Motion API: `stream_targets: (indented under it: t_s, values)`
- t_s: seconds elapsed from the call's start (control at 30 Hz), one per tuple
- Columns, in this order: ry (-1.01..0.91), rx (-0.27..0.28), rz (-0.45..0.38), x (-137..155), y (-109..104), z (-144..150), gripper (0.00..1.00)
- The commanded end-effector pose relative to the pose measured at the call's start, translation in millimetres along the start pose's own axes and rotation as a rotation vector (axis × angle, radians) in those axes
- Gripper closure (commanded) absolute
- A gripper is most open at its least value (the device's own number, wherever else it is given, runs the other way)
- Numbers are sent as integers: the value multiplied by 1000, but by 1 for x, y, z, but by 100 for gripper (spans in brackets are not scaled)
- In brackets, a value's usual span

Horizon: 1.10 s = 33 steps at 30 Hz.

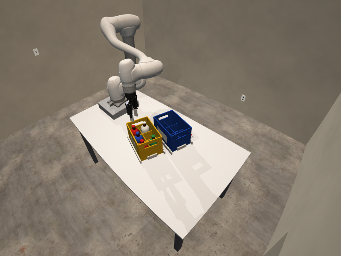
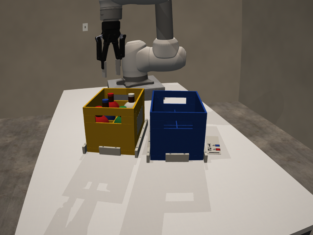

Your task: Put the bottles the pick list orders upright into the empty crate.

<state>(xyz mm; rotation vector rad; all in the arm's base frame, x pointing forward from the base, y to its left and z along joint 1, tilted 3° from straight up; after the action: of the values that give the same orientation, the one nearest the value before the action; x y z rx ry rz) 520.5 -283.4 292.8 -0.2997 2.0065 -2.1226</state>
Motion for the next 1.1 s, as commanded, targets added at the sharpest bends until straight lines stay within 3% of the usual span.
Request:
stream_targets:
  t_s: [0.0,1.07]
  values:
    - [-15,-1,4,10,10,-4,62]
    - [-15,-1,4,19,41,-7,62]
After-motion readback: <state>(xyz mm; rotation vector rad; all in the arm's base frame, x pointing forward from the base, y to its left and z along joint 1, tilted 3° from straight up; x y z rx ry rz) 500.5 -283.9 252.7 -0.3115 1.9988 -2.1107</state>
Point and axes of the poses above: the point where the finger pads meet when closed, its own y axis out along the fingers, its own z axis across the jaws, x = y × z, the point moved 7 cm from there along -y, back along the fingers, and after that the axes turned 2 degrees about -y, right-handed, at the moved point
